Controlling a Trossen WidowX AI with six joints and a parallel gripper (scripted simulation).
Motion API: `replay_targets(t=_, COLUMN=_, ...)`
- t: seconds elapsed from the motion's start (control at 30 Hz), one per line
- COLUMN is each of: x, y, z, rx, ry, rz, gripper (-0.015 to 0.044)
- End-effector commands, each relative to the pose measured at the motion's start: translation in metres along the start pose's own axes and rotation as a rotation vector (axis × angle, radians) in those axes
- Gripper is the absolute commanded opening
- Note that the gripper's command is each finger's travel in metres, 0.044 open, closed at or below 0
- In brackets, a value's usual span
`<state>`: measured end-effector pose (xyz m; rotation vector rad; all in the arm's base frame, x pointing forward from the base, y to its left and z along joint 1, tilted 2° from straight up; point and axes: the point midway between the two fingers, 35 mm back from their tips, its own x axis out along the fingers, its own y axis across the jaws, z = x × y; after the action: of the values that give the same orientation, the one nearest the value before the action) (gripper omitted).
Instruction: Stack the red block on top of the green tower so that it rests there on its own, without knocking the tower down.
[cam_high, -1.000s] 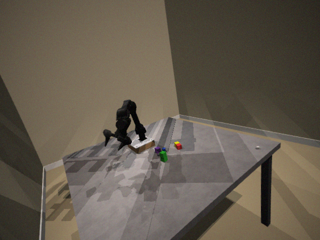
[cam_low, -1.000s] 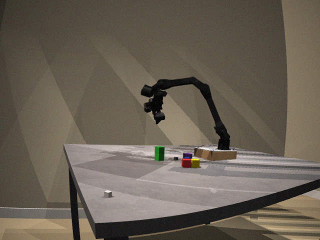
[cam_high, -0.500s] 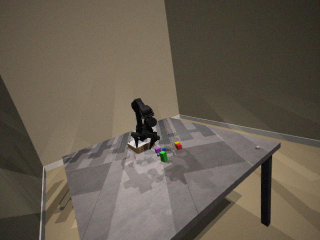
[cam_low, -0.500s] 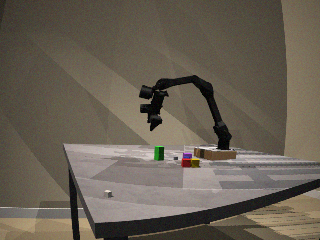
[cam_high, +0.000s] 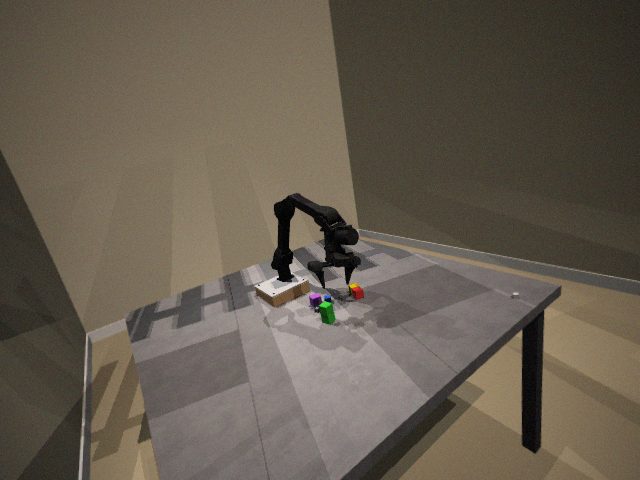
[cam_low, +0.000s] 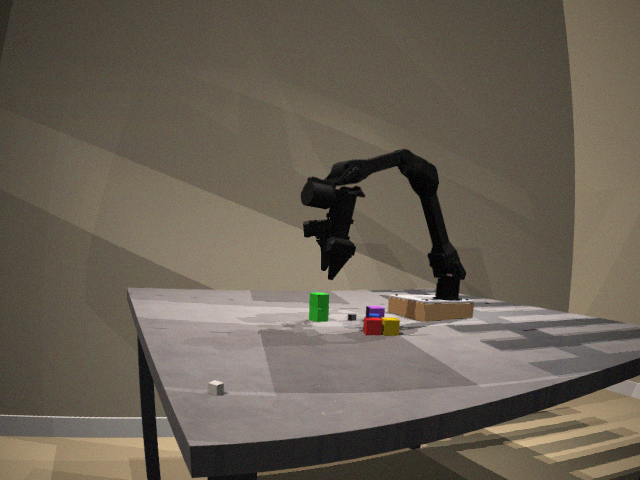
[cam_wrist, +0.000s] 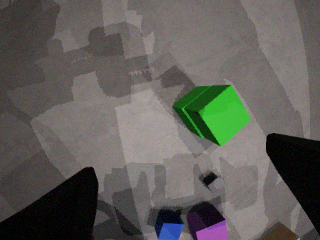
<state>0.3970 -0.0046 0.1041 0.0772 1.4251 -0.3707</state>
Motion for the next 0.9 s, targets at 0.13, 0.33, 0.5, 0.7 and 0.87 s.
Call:
replay_targets(t=0.13, x=-0.006, y=0.089, z=-0.06, rx=0.06, ry=0.106, rz=0.122, gripper=0.044)
replay_targets(t=0.33, x=-0.01, y=0.118, z=-0.088, rx=0.083, ry=0.16, rz=0.152, gripper=0.044)
replay_targets(t=0.5, x=-0.01, y=0.118, z=-0.086, rx=0.083, ry=0.16, rz=0.152, gripper=0.044)
replay_targets(t=0.7, x=0.009, y=0.121, z=-0.088, rx=0.083, ry=0.16, rz=0.152, gripper=0.044)
replay_targets(t=0.87, x=0.038, y=0.125, z=-0.093, rx=0.083, ry=0.16, rz=0.152, gripper=0.044)
